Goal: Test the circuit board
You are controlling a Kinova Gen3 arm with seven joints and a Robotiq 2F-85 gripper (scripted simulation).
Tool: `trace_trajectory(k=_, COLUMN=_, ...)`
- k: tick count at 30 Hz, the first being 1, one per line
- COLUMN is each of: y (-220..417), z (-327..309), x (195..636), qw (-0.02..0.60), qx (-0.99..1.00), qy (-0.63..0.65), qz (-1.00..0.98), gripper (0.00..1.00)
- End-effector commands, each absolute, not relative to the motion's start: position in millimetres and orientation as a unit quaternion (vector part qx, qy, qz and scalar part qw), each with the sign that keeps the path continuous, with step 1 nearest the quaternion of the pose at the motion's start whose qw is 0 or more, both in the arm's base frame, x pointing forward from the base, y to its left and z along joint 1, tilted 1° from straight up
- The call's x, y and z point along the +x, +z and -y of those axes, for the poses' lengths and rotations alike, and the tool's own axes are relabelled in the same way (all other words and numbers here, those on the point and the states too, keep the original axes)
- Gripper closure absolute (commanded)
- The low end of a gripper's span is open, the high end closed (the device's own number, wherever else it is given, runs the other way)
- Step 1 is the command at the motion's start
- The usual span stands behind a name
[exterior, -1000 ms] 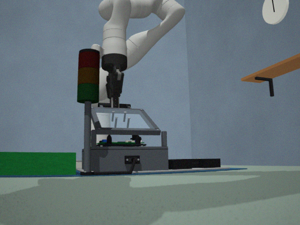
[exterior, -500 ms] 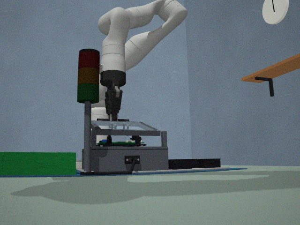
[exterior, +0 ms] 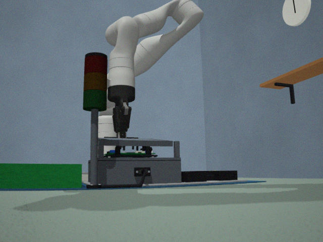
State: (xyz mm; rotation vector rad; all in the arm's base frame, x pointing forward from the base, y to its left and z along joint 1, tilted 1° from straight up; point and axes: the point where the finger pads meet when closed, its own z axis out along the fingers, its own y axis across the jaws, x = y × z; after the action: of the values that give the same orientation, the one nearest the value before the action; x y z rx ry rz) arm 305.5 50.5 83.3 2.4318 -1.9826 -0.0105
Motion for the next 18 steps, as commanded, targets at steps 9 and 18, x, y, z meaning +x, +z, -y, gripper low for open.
trace_trajectory(k=9, y=72, z=-50, x=304, qw=0.005, qx=0.775, qy=-0.005, qz=0.632, gripper=1.0)
trace_trajectory(k=18, y=67, z=-50, x=304, qw=0.005, qx=0.775, qy=-0.005, qz=0.632, gripper=1.0)
